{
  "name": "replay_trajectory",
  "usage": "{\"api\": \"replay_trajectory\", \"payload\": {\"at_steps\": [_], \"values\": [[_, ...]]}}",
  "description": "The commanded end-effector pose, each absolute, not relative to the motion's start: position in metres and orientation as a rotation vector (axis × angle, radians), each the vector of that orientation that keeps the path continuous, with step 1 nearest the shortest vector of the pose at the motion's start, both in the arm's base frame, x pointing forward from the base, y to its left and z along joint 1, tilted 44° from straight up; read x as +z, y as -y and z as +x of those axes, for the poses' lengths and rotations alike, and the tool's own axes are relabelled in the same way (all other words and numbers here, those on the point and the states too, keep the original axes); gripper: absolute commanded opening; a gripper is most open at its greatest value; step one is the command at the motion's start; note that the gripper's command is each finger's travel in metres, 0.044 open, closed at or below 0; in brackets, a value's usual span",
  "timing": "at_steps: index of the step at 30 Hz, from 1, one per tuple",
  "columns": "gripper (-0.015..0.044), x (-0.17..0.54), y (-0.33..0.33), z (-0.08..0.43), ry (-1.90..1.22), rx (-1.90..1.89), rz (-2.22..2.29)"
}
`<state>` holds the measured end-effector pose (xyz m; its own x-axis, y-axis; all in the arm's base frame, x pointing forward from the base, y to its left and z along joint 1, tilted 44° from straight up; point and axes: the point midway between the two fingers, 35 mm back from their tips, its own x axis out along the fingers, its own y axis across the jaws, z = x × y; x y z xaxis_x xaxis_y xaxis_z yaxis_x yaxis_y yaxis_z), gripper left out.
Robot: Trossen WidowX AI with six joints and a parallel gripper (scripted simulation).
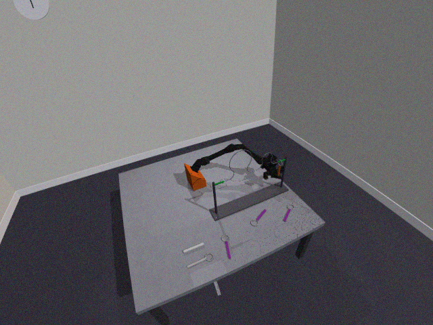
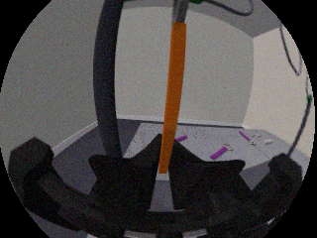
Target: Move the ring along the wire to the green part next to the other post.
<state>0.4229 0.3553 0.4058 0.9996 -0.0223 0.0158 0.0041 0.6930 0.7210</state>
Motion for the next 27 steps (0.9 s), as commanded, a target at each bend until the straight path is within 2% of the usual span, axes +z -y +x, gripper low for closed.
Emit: {"api": "replay_trajectory", "payload": {"at_steps": [1,27], "values": [[-0.0150,0.406,-0.355,0.423,0.024,-0.014,0.805],[-0.0150,0.413,-0.342,0.423,0.028,-0.007,0.793]]}}
